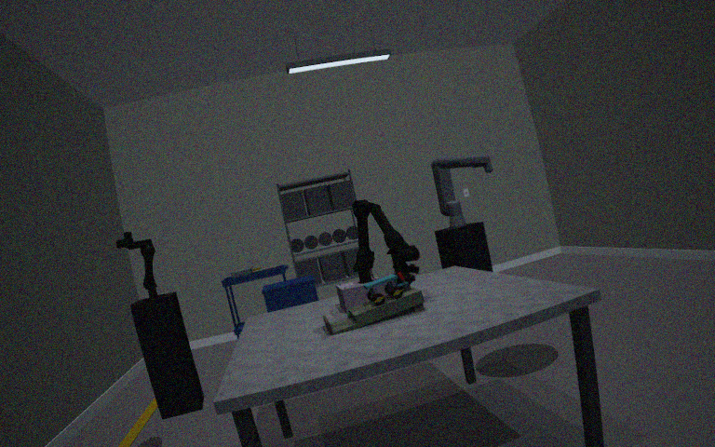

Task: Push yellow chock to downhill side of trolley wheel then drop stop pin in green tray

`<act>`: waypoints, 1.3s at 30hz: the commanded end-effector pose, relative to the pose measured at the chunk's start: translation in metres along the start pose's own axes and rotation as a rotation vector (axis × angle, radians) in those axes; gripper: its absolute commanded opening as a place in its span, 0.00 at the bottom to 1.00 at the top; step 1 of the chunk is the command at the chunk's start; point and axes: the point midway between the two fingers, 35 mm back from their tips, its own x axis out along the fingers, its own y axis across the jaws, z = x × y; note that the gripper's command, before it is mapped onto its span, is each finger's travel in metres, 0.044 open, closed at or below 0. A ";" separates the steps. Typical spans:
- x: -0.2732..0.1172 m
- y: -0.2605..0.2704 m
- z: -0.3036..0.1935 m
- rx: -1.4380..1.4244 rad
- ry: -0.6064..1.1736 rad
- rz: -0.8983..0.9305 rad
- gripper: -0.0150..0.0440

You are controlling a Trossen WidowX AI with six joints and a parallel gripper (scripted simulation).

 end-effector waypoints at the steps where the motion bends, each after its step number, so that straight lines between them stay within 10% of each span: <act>1: 0.004 0.003 -0.003 0.006 0.011 0.009 0.58; 18: 0.001 0.001 -0.001 0.000 0.003 0.004 0.25; 39: -0.058 0.010 -0.006 0.006 0.011 0.009 0.25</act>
